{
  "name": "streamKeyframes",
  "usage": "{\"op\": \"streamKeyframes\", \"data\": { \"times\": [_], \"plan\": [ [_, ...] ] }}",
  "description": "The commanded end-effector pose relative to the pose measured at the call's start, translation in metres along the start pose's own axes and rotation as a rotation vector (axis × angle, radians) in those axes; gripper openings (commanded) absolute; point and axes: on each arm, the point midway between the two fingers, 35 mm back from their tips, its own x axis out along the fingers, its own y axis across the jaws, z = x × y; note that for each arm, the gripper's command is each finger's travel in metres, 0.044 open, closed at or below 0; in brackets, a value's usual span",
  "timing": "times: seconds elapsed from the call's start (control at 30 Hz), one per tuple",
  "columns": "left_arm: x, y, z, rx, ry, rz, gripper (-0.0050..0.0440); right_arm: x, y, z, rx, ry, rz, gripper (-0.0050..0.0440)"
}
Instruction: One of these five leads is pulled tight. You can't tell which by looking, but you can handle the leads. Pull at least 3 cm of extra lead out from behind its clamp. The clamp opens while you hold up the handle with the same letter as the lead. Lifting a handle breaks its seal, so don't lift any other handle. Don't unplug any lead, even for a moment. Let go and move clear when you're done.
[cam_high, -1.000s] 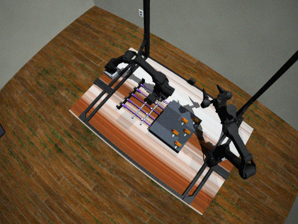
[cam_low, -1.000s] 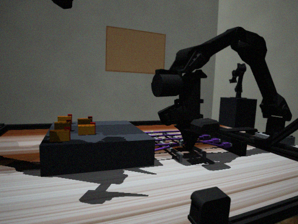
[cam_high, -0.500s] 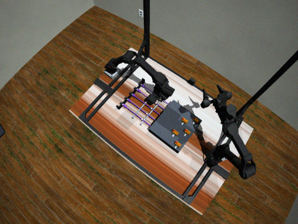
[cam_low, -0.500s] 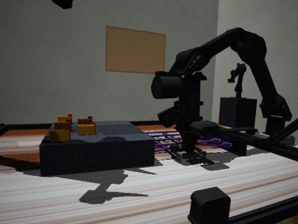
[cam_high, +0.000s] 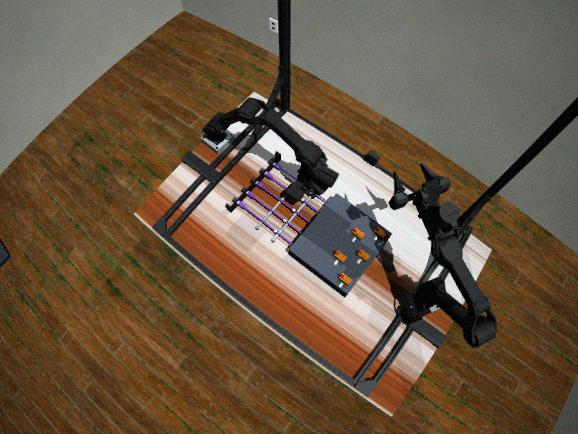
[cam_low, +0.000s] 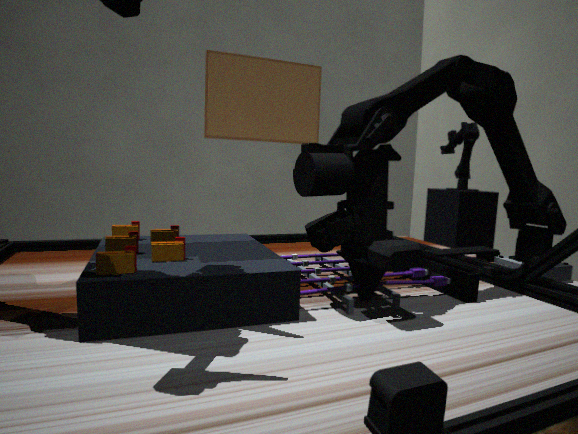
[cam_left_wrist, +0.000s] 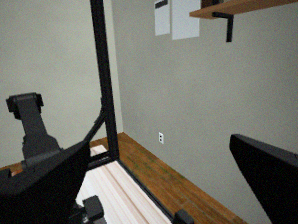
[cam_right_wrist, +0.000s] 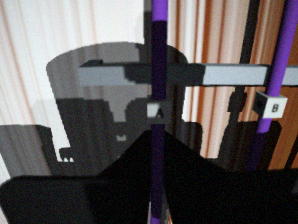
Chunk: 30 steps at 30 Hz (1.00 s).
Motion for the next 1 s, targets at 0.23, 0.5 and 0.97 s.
{"op": "streamKeyframes", "data": {
  "times": [0.23, 0.5, 0.97],
  "plan": [
    [-0.001, 0.0, 0.008, 0.0, -0.018, 0.0, 0.044, -0.049, 0.0, 0.003, 0.0, -0.037, 0.004, 0.0209],
    [-0.001, 0.0, 0.008, 0.0, -0.018, 0.0, 0.044, -0.049, 0.0, 0.003, 0.0, -0.037, 0.004, 0.0209],
    [-0.001, 0.0, 0.008, 0.0, -0.018, 0.0, 0.044, -0.049, -0.052, 0.0, 0.001, -0.045, 0.005, 0.0209]
  ]
}}
